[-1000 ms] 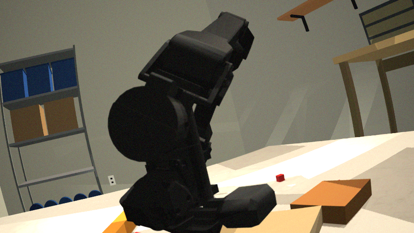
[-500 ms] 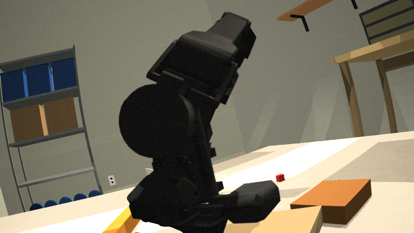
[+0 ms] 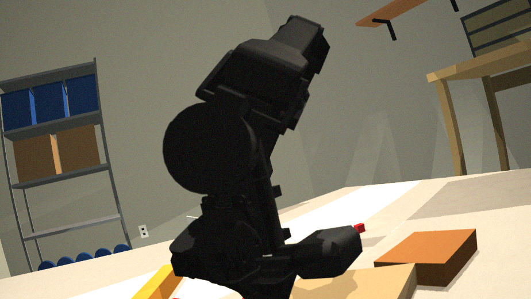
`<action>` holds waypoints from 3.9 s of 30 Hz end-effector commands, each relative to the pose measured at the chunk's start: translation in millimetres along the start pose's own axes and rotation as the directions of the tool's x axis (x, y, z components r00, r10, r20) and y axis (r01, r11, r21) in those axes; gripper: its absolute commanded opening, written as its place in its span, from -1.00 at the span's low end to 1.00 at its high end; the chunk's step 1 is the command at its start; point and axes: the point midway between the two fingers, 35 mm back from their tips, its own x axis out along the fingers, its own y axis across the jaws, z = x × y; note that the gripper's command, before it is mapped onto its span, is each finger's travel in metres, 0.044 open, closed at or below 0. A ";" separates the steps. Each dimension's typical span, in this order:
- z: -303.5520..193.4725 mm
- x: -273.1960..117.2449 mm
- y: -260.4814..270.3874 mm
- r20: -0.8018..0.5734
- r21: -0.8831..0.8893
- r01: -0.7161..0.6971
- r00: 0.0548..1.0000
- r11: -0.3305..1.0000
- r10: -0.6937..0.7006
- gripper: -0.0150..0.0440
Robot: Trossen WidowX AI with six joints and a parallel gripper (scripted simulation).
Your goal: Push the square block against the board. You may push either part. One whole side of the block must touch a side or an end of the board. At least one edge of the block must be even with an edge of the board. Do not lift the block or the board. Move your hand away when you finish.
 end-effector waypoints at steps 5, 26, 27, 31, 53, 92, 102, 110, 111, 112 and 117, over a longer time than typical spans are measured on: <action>-9.6 3.5 -0.5 -0.014 0.006 0.002 1.000 1.000 -0.002 -0.49; -23.6 3.2 1.0 -0.015 0.006 0.003 1.000 1.000 -0.002 -0.49; -24.3 3.2 1.1 -0.015 0.006 0.003 1.000 1.000 -0.002 -0.49; -26.9 3.2 1.5 -0.015 0.006 0.003 1.000 1.000 -0.002 -0.49; -41.5 2.9 4.0 -0.015 0.007 0.003 1.000 1.000 -0.003 -0.49; -67.1 2.7 10.5 -0.016 0.007 0.003 1.000 1.000 -0.003 -0.49; -71.5 2.6 12.2 -0.016 0.008 0.003 1.000 1.000 -0.003 -0.49; -60.4 2.7 13.1 -0.016 0.007 0.003 1.000 1.000 -0.003 -0.49; -58.8 2.7 13.2 -0.016 0.007 0.003 1.000 1.000 -0.003 -0.49; -57.2 2.8 13.3 -0.016 0.007 0.003 1.000 1.000 -0.003 -0.49; -49.1 3.0 13.5 -0.016 0.007 0.002 1.000 1.000 -0.002 -0.49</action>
